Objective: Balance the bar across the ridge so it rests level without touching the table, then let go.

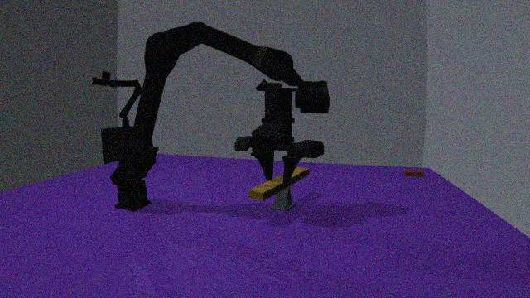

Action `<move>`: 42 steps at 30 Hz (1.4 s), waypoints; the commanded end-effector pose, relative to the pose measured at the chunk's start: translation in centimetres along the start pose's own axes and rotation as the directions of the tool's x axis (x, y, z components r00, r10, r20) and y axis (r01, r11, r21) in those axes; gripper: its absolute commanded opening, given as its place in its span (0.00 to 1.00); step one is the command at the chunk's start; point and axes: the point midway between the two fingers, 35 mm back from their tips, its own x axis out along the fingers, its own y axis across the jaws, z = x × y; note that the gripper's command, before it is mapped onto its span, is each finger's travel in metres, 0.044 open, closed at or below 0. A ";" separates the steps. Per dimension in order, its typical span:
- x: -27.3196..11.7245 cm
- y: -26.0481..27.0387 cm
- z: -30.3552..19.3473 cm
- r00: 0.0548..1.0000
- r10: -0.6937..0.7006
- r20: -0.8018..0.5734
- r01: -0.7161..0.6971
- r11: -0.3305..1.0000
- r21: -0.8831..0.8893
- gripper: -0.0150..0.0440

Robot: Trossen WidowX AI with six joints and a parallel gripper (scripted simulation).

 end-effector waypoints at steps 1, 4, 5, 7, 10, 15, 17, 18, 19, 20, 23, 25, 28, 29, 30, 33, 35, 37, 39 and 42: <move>0.0 0.0 0.0 1.000 0.000 0.000 0.000 1.000 0.000 0.54; 0.0 0.0 0.0 1.000 0.000 0.000 0.000 1.000 0.000 0.54; 0.0 0.0 0.0 1.000 0.000 0.000 0.000 1.000 0.000 0.54; 0.0 0.0 0.0 1.000 0.000 0.000 0.000 1.000 0.000 0.55; 0.0 0.0 0.0 1.000 0.000 0.000 0.000 1.000 0.000 0.55; 0.0 0.0 0.0 1.000 0.000 0.000 0.000 1.000 0.000 0.55; 0.0 0.0 0.0 1.000 0.000 0.000 0.000 1.000 0.000 0.57; 0.0 0.0 0.0 1.000 0.000 0.000 0.000 1.000 0.000 0.57; 0.0 0.0 0.0 1.000 0.000 0.000 0.000 1.000 0.000 0.57; 0.0 0.0 0.0 1.000 0.000 0.000 0.000 1.000 0.000 0.57; 0.0 0.0 0.0 1.000 0.000 0.000 0.000 1.000 0.000 0.57; 0.0 0.0 0.0 1.000 0.000 0.000 0.000 1.000 0.000 0.57; 0.0 0.0 0.0 1.000 0.000 0.000 0.000 1.000 0.000 0.61; 0.0 0.0 0.0 1.000 0.000 0.000 0.000 1.000 0.000 0.66; 0.0 0.0 0.0 1.000 0.000 0.000 0.000 1.000 0.000 0.70; 0.0 0.0 0.0 1.000 0.000 0.000 0.000 1.000 0.000 0.83; 0.0 0.0 0.0 1.000 0.000 0.000 0.000 1.000 0.000 0.92; 0.0 0.0 0.0 1.000 0.000 0.000 0.000 1.000 0.000 1.00; 0.0 0.0 0.0 1.000 0.000 0.000 0.000 1.000 0.000 1.00; -1.6 0.2 -0.1 1.000 0.000 0.000 0.000 1.000 0.000 1.00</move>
